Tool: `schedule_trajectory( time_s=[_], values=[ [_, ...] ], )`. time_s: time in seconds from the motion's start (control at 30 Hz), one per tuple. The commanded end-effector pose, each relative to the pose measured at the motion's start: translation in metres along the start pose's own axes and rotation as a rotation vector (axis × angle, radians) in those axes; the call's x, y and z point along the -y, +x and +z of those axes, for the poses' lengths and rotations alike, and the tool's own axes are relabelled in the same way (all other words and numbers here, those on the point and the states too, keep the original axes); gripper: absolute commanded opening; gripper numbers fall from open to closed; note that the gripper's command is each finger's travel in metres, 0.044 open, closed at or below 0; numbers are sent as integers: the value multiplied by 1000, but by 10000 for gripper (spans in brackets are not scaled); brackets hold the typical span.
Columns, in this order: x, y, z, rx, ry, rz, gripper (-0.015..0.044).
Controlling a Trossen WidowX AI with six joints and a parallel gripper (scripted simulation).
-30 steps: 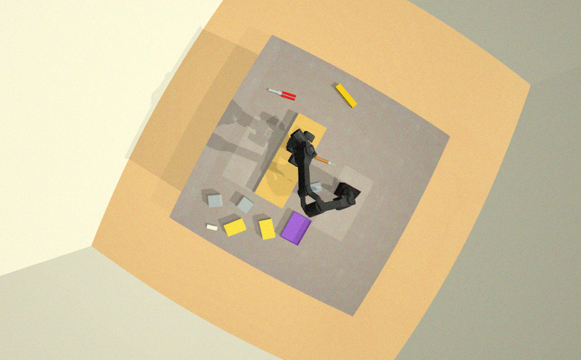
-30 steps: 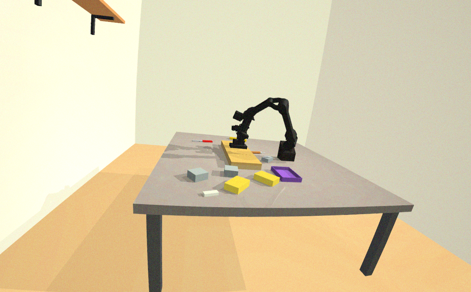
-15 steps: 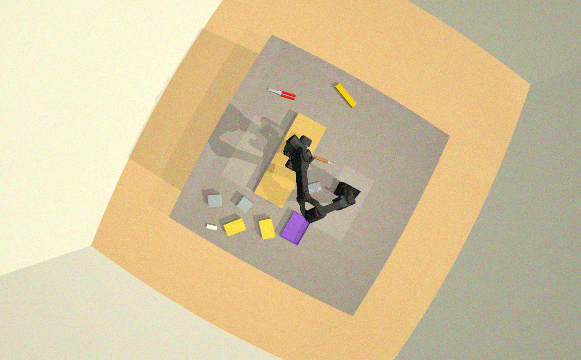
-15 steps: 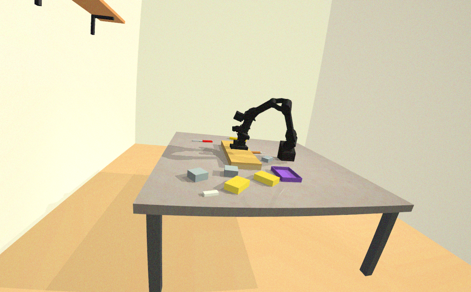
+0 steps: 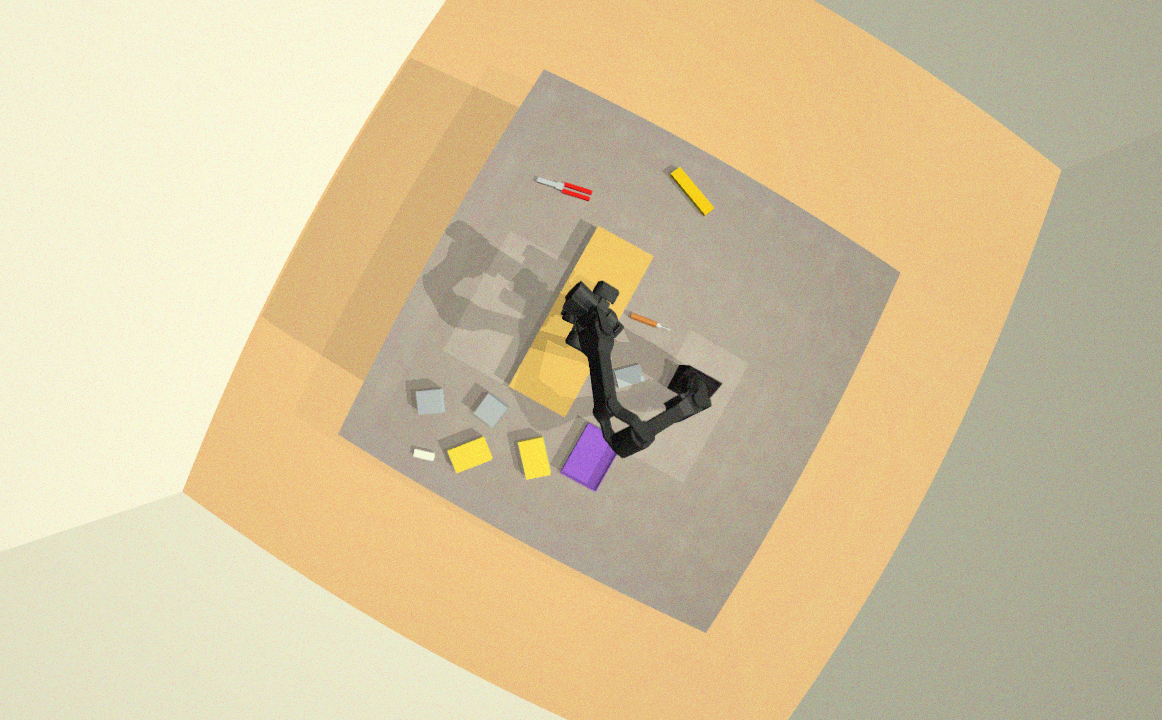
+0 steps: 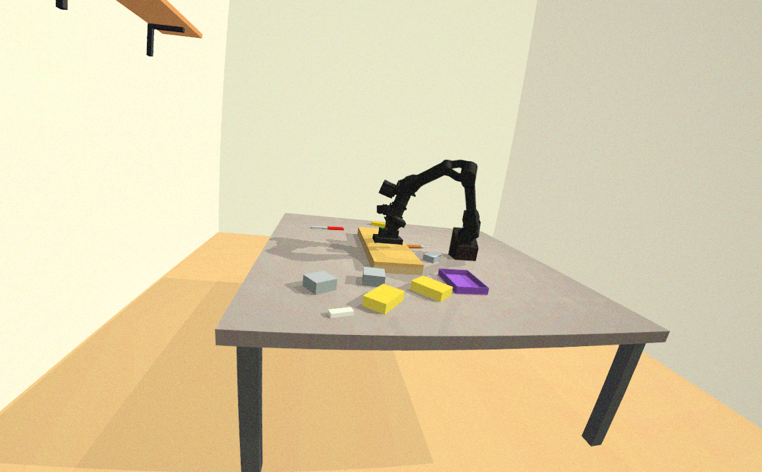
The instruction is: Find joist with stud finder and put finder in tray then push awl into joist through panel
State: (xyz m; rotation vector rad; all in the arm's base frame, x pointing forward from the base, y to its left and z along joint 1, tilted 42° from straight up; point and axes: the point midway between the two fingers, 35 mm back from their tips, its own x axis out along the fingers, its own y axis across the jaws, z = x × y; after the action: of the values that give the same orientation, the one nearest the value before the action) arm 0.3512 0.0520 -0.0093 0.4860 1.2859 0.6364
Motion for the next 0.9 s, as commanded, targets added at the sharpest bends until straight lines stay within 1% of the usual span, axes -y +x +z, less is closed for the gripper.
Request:
schedule_trajectory(
  time_s=[0.0,0.87],
  values=[
    [-10,1,0,-1,0,8,0],
    [-60,1,0,-1,1,10,0]
  ],
)
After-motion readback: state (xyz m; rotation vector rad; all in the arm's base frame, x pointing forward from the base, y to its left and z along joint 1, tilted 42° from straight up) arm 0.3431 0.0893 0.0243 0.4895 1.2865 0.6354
